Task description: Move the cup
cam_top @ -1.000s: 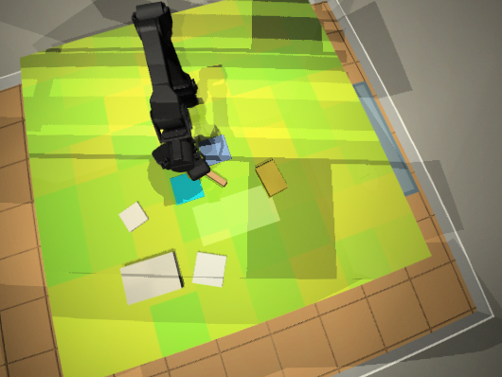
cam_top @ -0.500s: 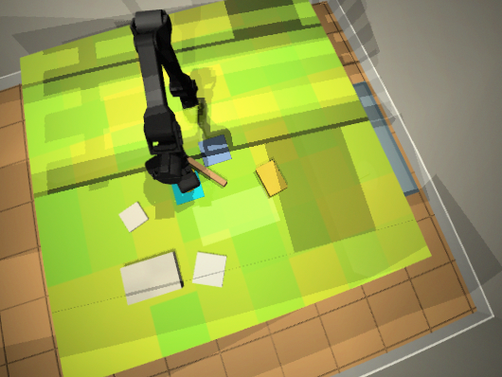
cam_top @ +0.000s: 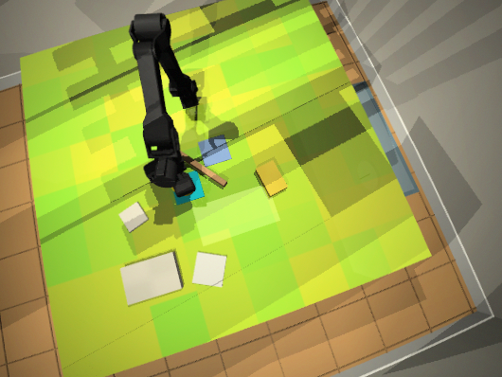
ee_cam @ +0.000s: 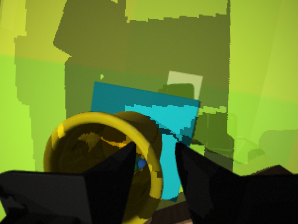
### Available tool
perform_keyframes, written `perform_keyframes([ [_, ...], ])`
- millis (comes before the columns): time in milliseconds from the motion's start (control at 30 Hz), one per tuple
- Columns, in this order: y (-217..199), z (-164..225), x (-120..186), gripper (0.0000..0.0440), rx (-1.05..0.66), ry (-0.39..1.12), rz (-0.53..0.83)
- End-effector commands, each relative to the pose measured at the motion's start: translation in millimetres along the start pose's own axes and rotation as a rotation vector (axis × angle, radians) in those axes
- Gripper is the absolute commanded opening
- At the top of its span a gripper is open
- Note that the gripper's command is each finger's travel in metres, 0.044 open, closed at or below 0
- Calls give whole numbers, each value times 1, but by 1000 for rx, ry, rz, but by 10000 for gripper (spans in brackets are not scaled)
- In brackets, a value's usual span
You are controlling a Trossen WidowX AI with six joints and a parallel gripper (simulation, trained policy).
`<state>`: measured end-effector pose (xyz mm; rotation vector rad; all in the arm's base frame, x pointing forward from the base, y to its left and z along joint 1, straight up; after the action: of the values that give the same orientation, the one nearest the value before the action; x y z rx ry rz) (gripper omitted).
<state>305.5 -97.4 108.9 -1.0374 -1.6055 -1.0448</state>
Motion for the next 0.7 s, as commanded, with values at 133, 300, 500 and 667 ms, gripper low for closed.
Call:
perform_keyframes([
  [133, 2, -7, 10, 165, -10, -7, -59],
  [300, -2, -8, 21, 184, -15, -1, -85],
  [500, -5, -11, 39, 207, -26, -4, -121],
  [667, -6, -15, 56, 221, -36, -17, -153],
])
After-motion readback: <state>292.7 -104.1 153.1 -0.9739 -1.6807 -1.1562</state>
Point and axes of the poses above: the point midway between the two fingers, 35 mm back from their tips, its own x axis back along the fingers, its own y axis across the jaws, z = x × y, the point moved 4 cm from there along x, back along the fingers, and after that the axes turned 7 degrees about x, right-handed, at the moved point
